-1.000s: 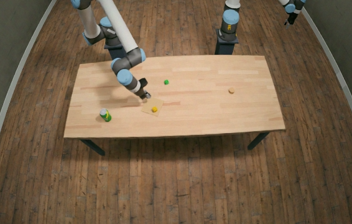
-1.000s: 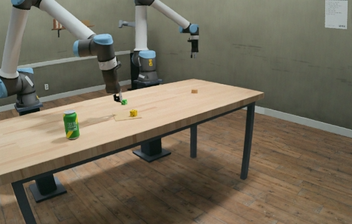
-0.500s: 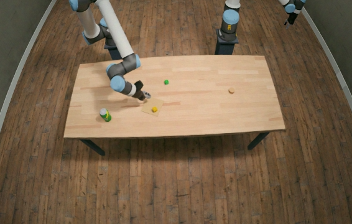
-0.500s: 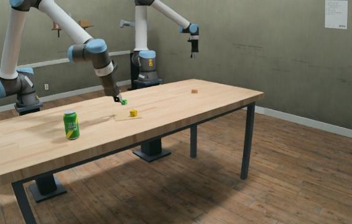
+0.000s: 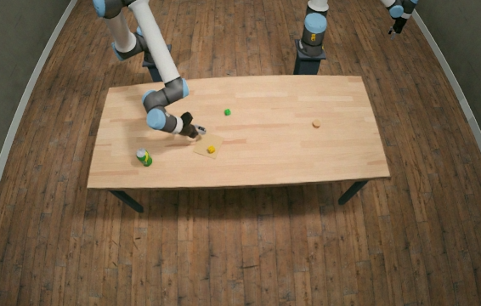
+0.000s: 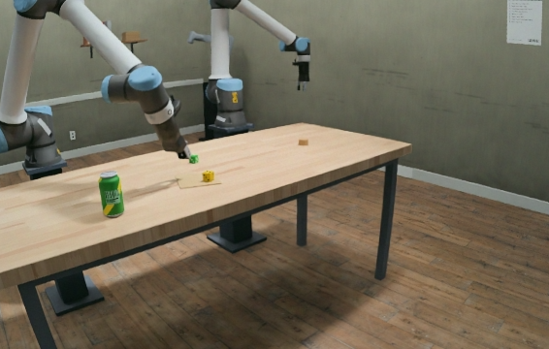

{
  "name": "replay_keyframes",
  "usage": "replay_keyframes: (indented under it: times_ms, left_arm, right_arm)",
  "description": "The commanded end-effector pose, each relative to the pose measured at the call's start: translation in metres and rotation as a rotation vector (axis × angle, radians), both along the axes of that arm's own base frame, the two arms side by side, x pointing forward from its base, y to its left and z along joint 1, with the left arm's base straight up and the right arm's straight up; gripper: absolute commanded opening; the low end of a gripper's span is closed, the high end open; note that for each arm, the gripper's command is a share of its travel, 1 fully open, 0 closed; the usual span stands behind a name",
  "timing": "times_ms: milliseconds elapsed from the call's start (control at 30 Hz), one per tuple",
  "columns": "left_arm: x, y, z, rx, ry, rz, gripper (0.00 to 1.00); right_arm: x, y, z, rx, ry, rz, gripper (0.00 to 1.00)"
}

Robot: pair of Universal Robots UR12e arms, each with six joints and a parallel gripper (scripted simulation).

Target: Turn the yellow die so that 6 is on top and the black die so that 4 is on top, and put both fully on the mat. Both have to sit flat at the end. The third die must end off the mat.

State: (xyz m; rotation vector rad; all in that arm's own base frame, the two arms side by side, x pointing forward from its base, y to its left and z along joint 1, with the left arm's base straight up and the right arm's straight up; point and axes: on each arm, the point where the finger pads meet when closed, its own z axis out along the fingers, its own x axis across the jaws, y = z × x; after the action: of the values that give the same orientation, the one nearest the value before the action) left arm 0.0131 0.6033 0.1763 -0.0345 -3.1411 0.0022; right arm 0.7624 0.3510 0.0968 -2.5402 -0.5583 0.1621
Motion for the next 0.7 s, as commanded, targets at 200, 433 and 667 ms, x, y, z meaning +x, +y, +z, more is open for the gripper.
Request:
replay_keyframes:
  times_ms: [200,433,667]
  left_arm:
    - [0.0002,0.0006,0.0008,0.002,0.000,0.000,1.00]
    - [0.0002,0.0006,0.0008,0.002,0.000,0.000,1.00]
    - [0.0002,0.0006,0.0008,0.002,0.000,0.000,1.00]
  right_arm:
    - [0.0001,-0.0002,-0.0007,0.134,0.063,0.002,0.57]
    - [0.0018,-0.0018,0.0002,0.210,0.094,-0.001,0.57]
    - [0.0019,-0.0019,0.0003,0.215,0.096,-0.002,0.57]
